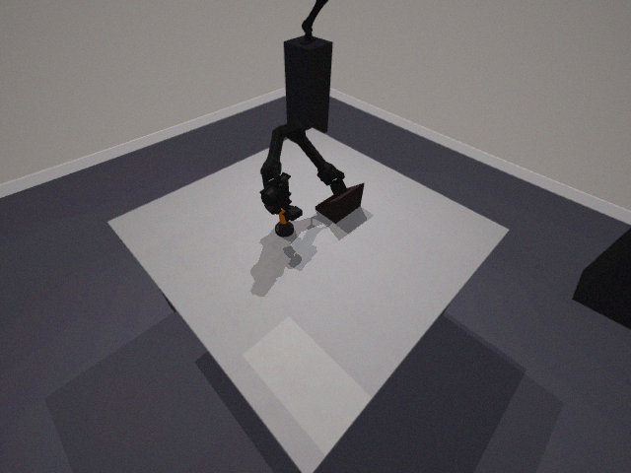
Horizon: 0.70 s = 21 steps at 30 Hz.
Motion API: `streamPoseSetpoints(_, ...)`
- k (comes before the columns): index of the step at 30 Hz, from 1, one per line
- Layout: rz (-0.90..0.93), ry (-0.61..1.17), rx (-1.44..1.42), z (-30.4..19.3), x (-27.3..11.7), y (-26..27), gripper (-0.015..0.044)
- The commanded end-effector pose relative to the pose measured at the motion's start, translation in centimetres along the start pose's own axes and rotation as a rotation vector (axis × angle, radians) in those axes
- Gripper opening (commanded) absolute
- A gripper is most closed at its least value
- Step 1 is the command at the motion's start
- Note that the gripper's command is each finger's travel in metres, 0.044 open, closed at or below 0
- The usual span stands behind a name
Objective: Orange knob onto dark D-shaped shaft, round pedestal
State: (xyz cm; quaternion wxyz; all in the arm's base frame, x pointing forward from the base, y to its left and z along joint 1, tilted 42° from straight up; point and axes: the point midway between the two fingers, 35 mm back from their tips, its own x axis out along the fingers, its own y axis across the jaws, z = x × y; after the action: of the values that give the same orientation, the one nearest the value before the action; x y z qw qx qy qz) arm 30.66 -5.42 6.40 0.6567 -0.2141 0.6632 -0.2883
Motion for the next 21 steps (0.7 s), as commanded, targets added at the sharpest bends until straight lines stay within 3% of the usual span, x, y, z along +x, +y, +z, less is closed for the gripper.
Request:
streamPoseSetpoints(1, -0.001, -0.010, 0.001, 0.24, -0.35, 0.03, 0.0000)
streamPoseSetpoints(21, -0.002, -0.010, 0.001, 0.53, -0.05, 0.01, 0.0000)
